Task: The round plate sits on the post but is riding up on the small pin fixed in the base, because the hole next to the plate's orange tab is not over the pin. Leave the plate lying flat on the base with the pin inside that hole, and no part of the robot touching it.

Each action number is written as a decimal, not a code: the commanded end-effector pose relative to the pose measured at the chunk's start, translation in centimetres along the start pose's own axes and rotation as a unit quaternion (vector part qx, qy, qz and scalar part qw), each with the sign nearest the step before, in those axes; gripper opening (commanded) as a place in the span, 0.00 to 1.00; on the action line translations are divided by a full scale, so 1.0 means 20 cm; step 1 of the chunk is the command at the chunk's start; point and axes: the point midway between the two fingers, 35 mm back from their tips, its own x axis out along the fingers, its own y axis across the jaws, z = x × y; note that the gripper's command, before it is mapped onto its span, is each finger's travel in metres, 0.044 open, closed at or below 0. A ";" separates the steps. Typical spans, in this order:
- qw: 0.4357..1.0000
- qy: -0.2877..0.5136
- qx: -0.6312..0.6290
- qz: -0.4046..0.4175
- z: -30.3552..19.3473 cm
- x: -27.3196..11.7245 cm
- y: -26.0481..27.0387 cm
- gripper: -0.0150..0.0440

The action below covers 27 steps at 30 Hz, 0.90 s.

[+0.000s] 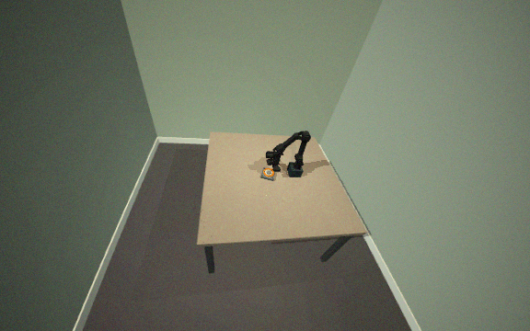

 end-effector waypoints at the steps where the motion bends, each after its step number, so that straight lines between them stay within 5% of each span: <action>1: 1.000 0.000 0.001 -0.002 0.02 0.01 -0.03 0.25; 27: 1.000 0.000 0.001 -0.003 0.10 0.00 -0.12 0.25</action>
